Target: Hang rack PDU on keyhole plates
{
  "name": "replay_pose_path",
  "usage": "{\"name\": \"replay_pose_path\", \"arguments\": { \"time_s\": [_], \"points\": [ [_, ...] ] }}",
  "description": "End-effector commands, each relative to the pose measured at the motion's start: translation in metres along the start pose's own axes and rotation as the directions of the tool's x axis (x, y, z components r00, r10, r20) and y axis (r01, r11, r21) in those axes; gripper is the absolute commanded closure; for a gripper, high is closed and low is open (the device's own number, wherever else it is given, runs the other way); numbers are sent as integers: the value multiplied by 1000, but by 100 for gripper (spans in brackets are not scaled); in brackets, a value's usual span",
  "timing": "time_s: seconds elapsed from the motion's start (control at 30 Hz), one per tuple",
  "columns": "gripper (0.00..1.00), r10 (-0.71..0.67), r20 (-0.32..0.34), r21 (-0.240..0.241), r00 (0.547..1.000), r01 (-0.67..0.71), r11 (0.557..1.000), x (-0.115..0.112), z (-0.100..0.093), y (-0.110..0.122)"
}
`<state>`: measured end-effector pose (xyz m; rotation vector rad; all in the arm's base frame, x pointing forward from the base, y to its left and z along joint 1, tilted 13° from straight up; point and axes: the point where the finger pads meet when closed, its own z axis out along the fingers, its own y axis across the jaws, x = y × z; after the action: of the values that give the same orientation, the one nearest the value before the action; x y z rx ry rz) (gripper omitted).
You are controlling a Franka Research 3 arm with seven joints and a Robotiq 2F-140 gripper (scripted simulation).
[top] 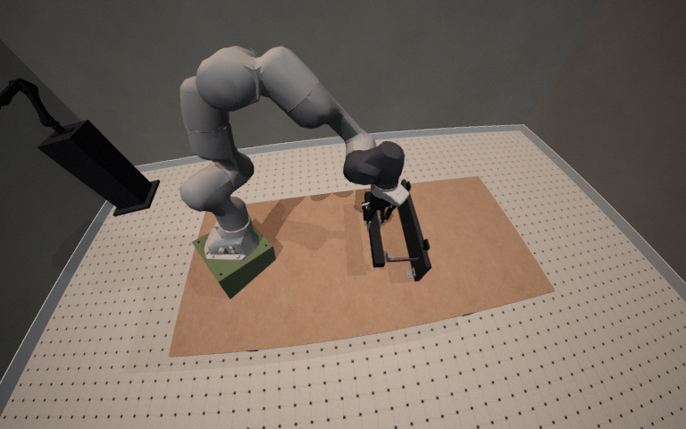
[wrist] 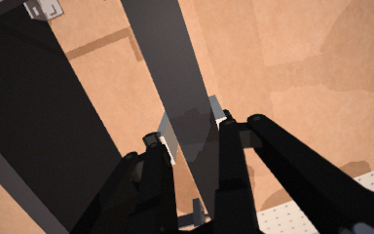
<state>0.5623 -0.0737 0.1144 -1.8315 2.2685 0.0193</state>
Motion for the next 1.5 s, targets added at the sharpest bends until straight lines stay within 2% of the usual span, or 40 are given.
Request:
{"name": "replay_pose_path", "arguments": {
  "time_s": [0.0,0.5,0.77,1.47],
  "points": [
    [100,1,-5,29,1000,-1,1000,1,-6,-13],
    [100,1,-5,29,1000,-1,1000,1,-6,-13],
    [100,1,-14,57,1000,0,998,1,-9,-8],
    [100,1,-14,57,1000,0,998,1,-11,-4]
  ]
}}
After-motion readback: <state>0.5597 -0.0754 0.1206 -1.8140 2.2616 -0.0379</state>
